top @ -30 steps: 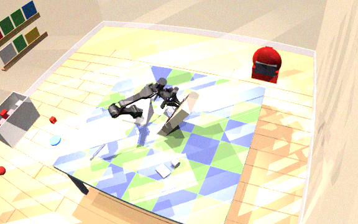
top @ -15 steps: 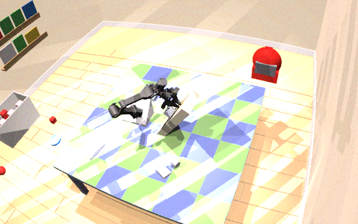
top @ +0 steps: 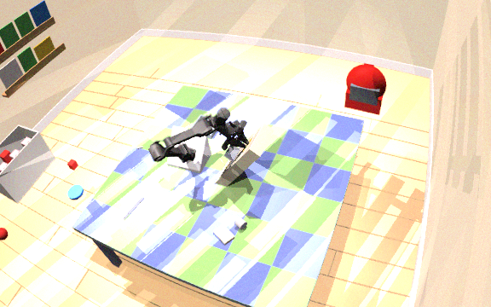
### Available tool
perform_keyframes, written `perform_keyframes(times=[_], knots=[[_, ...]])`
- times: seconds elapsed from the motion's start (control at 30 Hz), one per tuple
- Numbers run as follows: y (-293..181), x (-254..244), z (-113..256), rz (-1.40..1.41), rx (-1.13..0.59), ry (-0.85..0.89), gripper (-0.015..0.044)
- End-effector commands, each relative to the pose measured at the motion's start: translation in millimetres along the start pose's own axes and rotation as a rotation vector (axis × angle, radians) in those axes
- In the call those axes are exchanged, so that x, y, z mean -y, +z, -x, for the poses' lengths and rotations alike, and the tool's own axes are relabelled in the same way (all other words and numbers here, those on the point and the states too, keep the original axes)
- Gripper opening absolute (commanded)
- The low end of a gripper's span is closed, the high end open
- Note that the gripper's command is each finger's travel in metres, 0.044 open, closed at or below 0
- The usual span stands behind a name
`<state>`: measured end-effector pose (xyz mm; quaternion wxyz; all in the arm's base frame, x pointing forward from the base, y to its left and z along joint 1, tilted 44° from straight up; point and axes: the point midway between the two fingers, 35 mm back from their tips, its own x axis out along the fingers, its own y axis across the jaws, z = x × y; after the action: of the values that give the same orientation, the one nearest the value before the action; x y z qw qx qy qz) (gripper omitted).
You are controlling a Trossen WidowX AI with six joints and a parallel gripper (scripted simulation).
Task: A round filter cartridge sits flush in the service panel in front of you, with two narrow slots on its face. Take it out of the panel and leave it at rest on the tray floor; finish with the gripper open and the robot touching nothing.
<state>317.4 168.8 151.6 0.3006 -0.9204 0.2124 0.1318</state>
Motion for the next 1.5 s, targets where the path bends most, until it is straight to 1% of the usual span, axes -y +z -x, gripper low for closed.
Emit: perform_keyframes(times=[0.0, 0.53, 0.57, 0.83, 0.9, 0.97, 1.07, 1.47], knots=[[0.1, -0.9, -4.1, 0.001, 0.006, 0.003, 0.0114], [0.1, -0.9, -8.2, 0.001, 0.006, 0.003, 0.0114], [0.5, 0.4, -1.7, 0.005, -0.002, -0.005, 0.0107], [0.5, 0.4, -1.7, 0.005, -0.002, -0.005, 0.0054], [0.5, 0.4, -1.7, 0.005, -0.002, -0.005, 0.0001], [0.5, 0.3, -1.9, 0.001, -0.002, -0.004, 0.0000], [0.3, -0.2, -4.8, -0.060, 0.002, -0.001, 0.0000], [0.0, -0.9, -8.8, -0.471, 0.005, 0.004, 0.0000]])
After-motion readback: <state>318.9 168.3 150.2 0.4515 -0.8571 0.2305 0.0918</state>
